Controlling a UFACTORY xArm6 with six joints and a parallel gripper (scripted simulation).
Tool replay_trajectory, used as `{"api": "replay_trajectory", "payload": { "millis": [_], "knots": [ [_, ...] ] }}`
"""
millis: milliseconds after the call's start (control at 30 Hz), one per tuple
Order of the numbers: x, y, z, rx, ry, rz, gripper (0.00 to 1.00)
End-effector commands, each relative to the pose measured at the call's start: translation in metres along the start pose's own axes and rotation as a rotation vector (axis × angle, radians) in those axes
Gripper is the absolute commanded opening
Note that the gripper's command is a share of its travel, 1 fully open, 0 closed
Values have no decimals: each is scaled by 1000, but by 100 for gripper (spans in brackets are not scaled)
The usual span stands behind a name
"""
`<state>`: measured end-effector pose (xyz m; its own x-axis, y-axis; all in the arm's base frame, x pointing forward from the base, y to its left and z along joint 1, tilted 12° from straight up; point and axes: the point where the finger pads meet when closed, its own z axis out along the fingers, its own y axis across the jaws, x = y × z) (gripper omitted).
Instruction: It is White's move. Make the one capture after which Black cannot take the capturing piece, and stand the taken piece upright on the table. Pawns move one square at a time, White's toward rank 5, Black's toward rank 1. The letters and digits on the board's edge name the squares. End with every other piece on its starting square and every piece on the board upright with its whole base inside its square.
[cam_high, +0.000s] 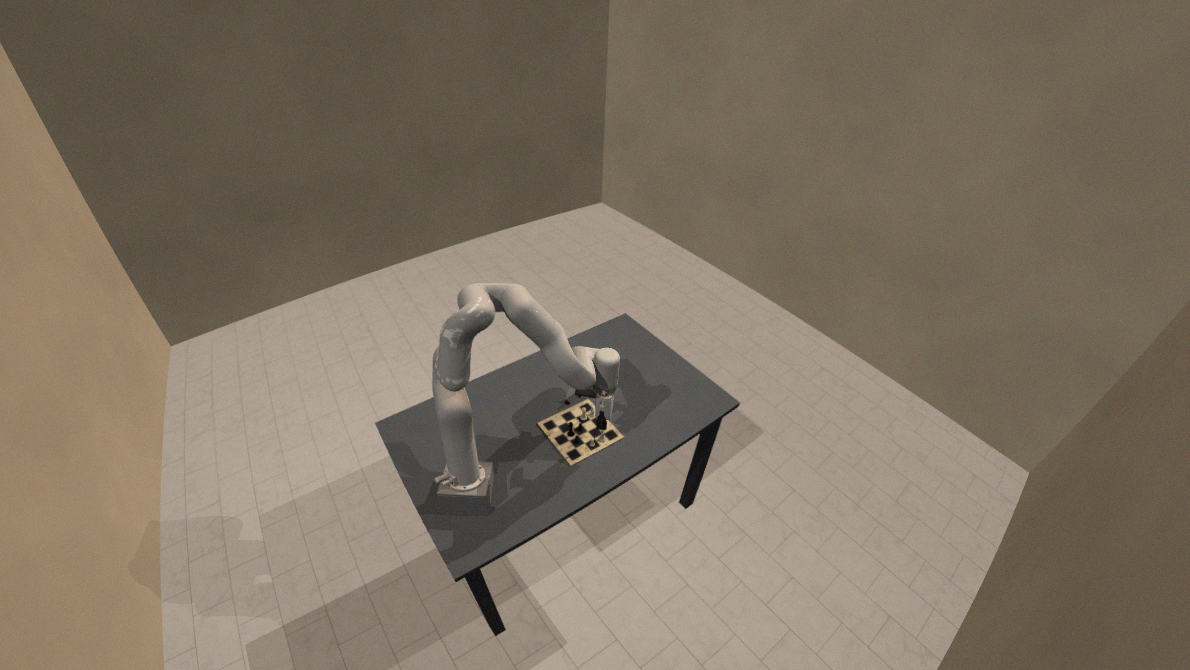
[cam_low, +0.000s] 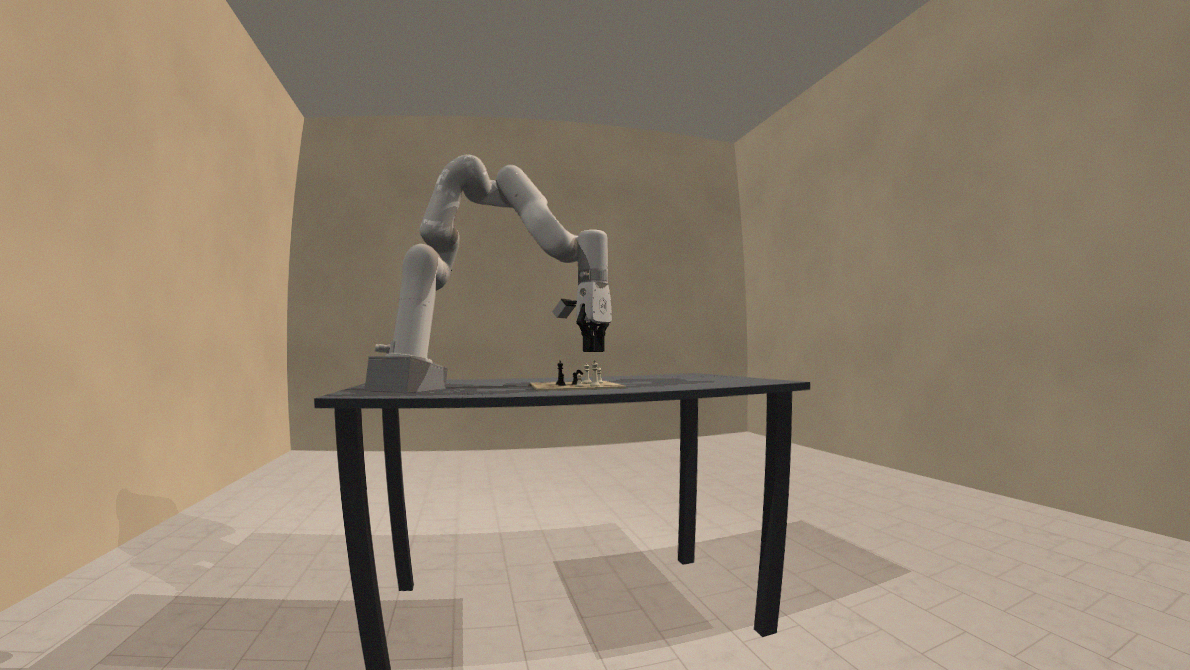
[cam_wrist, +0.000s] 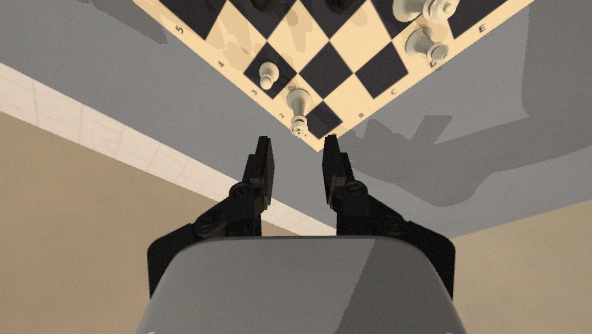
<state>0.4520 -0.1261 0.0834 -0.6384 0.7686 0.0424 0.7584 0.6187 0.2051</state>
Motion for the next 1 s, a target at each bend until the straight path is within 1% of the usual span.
{"api": "replay_trajectory", "payload": {
  "millis": [0,400,967],
  "knots": [
    [-2,1,3,-3,-4,-1,42],
    [-2,1,13,-3,-4,-1,42],
    [-2,1,14,-3,-4,-1,42]
  ]
}}
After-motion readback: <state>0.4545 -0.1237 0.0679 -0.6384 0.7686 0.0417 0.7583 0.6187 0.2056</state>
